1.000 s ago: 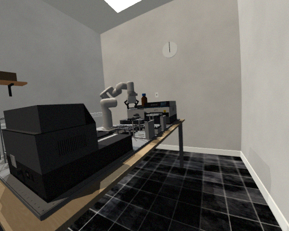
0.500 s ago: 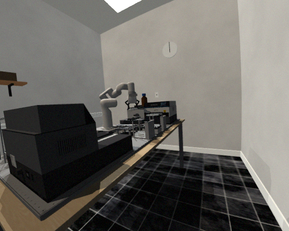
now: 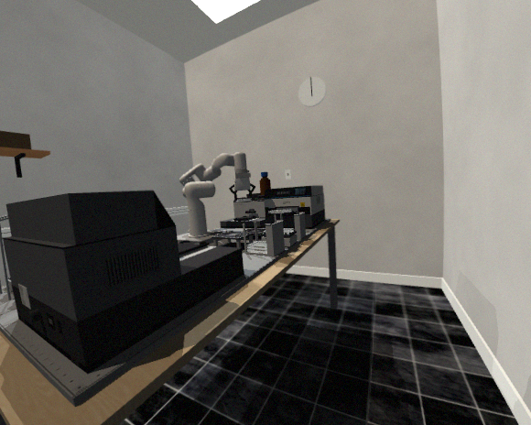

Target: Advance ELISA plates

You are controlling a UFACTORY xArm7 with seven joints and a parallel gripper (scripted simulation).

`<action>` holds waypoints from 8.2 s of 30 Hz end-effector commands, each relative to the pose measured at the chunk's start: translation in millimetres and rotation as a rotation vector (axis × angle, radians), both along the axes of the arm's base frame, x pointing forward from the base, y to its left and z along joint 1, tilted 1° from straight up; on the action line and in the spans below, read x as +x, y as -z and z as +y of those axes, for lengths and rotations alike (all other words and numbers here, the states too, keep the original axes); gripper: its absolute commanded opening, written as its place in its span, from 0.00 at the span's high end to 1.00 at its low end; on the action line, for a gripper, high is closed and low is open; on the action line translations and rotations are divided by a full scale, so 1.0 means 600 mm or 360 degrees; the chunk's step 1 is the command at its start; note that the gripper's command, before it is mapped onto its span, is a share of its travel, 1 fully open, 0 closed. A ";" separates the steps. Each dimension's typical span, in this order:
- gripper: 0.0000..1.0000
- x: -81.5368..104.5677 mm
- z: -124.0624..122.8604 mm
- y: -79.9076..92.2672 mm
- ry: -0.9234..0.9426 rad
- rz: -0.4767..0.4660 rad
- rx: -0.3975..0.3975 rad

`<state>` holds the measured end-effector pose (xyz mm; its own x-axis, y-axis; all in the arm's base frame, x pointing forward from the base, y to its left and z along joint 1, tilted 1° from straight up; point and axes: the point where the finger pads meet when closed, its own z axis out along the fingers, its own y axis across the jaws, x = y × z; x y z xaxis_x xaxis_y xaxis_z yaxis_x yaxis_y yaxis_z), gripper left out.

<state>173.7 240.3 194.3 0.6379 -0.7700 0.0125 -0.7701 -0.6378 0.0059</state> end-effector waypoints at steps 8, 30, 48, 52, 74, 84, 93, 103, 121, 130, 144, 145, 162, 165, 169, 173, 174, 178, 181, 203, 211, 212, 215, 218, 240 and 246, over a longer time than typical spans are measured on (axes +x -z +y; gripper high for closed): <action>1.00 -0.053 0.028 -0.001 0.0104 -0.0006 0.0003; 1.00 -0.149 0.068 0.000 0.0303 -0.0008 0.0004; 1.00 -0.225 0.103 0.001 0.0502 -0.0010 0.0005; 1.00 -0.240 0.110 0.001 0.0502 -0.0010 0.0005; 1.00 -0.254 0.211 0.002 0.0720 -0.0012 0.0007; 1.00 -0.254 0.256 0.003 0.0868 -0.0014 0.0008; 1.00 -0.255 0.305 0.003 0.0901 -0.0014 0.0008; 1.00 -0.256 0.344 0.004 0.1031 -0.0016 0.0009; 1.00 -0.257 0.404 0.004 0.1100 -0.0016 0.0010; 1.00 -0.257 0.404 0.004 0.1100 -0.0016 0.0010; 1.00 -0.257 0.404 0.020 0.1100 -0.0016 0.0010; 1.00 -0.257 0.404 0.022 0.1100 -0.0016 0.0010; 1.00 -0.256 0.403 0.055 0.1100 -0.0016 0.0010; 1.00 -0.256 0.403 0.062 0.1100 -0.0016 0.0010; 1.00 -0.256 0.403 0.066 0.1100 -0.0016 0.0010; 1.00 -0.256 0.403 0.075 0.1100 -0.0016 0.0010; 1.00 -0.256 0.403 0.077 0.1100 -0.0016 0.0010; 1.00 -0.256 0.403 0.086 0.1100 -0.0016 0.0010; 1.00 -0.256 0.403 0.093 0.1100 -0.0016 0.0010; 1.00 -0.256 0.403 0.133 0.1100 -0.0016 0.0010; 1.00 -0.256 0.402 0.151 0.1100 -0.0016 0.0010; 1.00 -0.256 0.402 0.153 0.1100 -0.0016 0.0010; 1.00 -0.256 0.402 0.160 0.1100 -0.0016 0.0010; 1.00 -0.256 0.402 0.164 0.1100 -0.0016 0.0010; 1.00 -0.256 0.402 0.184 0.1100 -0.0016 0.0010; 1.00 -0.256 0.402 0.184 0.1100 -0.0016 0.0010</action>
